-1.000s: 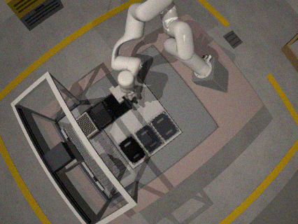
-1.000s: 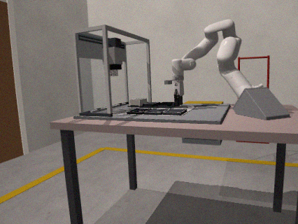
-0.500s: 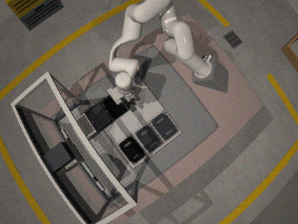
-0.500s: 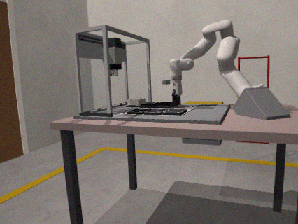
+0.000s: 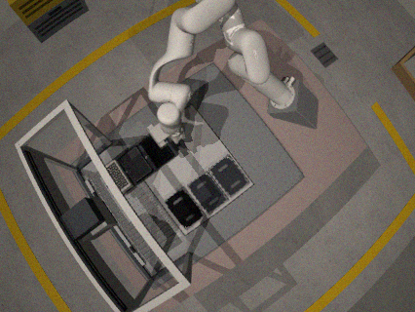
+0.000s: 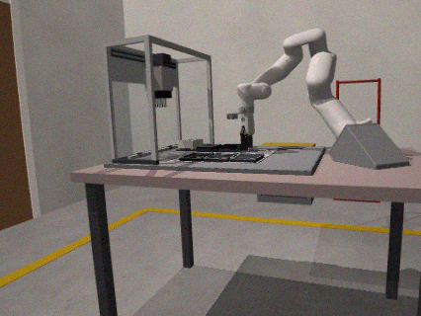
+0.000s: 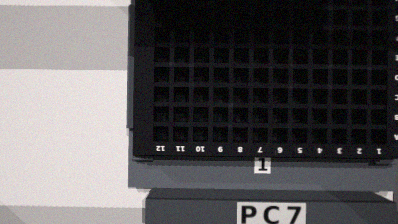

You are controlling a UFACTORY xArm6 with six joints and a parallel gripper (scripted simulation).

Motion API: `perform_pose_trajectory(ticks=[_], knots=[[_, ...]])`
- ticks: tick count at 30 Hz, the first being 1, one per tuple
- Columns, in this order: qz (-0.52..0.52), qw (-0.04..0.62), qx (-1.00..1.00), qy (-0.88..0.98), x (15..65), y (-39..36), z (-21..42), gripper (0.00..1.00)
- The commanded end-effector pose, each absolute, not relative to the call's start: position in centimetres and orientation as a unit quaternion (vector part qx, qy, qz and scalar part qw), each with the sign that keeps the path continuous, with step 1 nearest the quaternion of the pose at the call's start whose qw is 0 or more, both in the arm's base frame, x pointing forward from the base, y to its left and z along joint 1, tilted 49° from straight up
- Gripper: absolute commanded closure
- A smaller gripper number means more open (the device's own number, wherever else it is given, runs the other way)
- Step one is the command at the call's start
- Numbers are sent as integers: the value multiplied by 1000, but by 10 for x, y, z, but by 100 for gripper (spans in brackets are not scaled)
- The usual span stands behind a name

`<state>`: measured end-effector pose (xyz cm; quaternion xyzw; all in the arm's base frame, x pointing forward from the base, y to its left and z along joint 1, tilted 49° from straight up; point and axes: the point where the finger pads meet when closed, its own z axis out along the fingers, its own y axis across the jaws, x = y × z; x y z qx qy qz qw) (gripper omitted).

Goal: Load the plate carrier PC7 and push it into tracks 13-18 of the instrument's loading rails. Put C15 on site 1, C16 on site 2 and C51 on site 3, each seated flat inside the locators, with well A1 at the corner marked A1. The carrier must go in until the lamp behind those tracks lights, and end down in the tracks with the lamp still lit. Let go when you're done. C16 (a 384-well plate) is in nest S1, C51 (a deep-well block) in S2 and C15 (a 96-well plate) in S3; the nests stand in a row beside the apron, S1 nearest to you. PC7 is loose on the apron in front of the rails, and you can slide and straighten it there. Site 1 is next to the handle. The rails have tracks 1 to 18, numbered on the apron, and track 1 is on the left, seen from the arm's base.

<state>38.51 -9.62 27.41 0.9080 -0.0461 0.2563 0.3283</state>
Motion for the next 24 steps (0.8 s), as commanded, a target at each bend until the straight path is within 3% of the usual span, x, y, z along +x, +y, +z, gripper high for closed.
perform_pose_trajectory(ticks=[1,24], knots=[[258,328,908,-46,389,-96,277,18],[258,328,908,-46,407,-94,287,18]])
